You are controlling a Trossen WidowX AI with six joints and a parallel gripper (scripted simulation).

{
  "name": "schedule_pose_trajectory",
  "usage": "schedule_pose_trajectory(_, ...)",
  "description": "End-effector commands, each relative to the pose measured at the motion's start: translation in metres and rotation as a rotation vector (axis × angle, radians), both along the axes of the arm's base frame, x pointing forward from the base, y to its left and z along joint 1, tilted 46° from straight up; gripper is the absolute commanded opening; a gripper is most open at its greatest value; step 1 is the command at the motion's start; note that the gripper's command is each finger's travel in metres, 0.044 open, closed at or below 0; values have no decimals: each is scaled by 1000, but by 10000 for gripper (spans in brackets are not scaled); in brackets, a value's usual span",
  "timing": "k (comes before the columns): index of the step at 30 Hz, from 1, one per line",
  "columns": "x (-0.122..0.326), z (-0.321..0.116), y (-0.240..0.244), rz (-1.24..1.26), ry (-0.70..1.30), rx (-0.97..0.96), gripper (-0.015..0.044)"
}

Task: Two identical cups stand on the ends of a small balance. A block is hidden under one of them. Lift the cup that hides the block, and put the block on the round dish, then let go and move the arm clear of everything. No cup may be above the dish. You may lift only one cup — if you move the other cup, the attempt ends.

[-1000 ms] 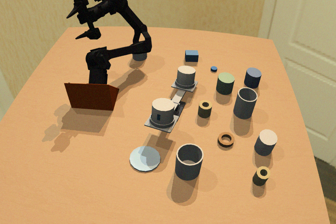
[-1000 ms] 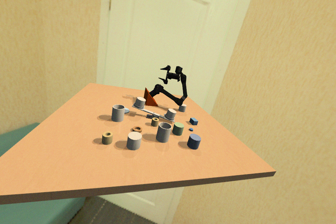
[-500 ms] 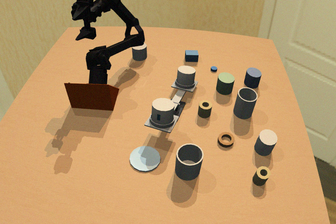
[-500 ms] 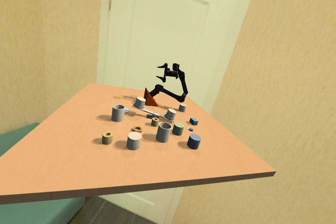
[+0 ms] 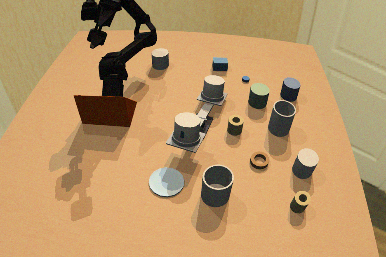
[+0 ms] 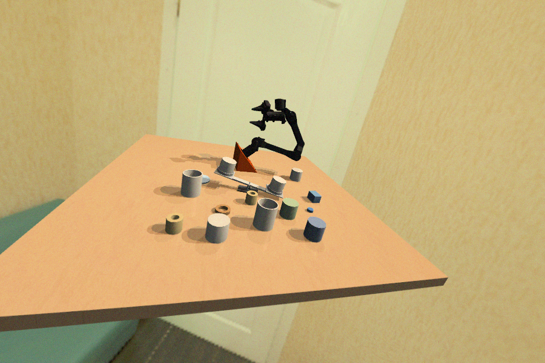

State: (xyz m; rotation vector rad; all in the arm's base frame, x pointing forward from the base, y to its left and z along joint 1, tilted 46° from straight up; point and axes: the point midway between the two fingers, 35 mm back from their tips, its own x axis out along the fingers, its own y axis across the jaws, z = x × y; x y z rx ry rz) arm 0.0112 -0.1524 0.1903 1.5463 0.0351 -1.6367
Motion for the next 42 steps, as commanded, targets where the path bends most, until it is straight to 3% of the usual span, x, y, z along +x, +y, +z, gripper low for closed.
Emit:
schedule_pose_trajectory(1,14,-7,-3,153,3,30,440)
schedule_pose_trajectory(42,147,-46,33,1507,-119,2,440)
